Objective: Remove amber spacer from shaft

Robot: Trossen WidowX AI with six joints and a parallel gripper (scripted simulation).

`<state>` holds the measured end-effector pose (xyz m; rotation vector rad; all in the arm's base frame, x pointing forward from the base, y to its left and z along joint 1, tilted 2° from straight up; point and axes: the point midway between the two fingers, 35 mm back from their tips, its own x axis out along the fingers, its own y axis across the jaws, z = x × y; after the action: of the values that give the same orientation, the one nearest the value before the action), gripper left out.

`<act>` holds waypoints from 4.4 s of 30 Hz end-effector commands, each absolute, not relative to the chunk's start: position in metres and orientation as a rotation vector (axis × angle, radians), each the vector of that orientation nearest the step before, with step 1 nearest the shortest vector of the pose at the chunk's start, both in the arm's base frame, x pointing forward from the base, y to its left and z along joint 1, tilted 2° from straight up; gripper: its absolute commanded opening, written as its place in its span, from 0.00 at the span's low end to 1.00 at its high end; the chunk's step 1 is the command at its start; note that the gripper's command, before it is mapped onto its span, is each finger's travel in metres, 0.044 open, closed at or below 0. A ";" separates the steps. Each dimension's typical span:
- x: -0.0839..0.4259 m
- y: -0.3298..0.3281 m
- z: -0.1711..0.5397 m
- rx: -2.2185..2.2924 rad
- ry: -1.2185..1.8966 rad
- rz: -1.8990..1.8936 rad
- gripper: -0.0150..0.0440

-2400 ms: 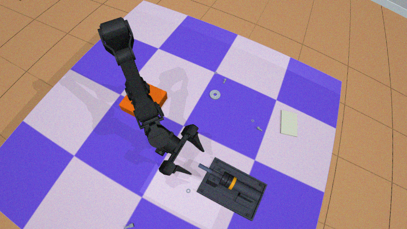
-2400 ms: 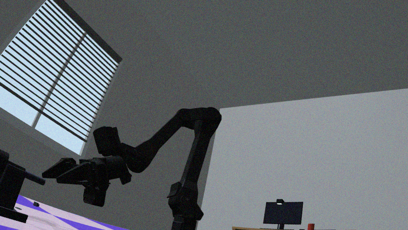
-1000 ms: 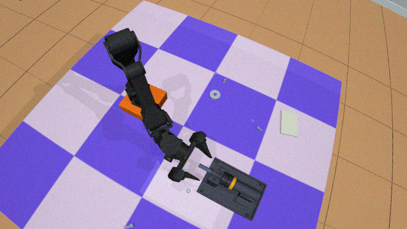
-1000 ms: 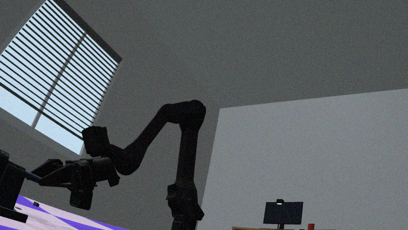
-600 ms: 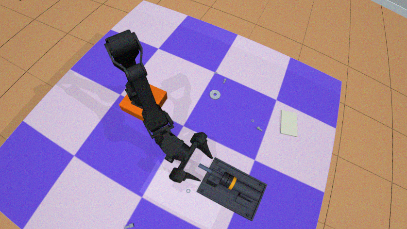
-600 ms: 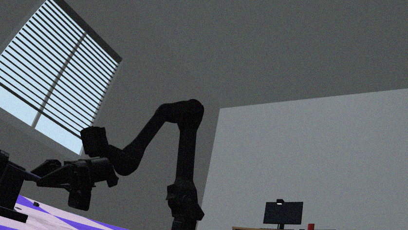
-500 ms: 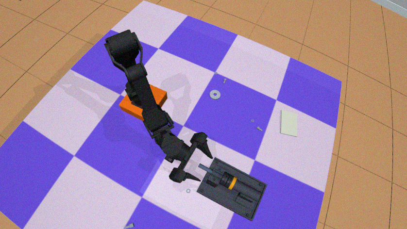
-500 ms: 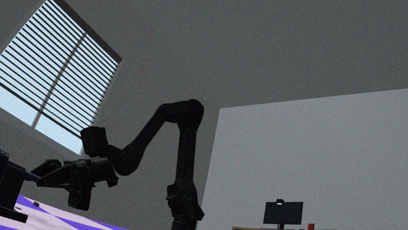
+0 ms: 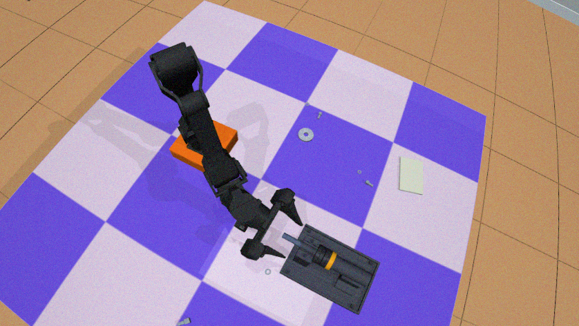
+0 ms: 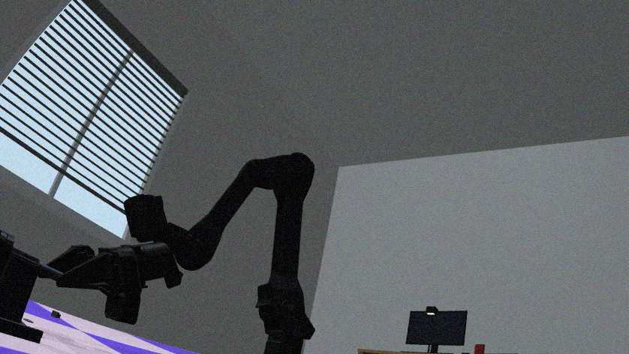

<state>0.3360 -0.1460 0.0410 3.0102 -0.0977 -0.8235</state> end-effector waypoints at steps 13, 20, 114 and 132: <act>0.346 -0.147 0.036 3.016 -0.106 -0.824 1.00; 0.352 -0.148 0.032 3.016 -0.106 -0.823 1.00; 0.329 -0.146 0.033 3.015 -0.105 -0.826 0.25; 0.327 -0.146 0.033 3.015 -0.105 -0.826 0.25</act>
<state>0.3279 -0.1455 0.0331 3.0212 -0.1060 -0.8254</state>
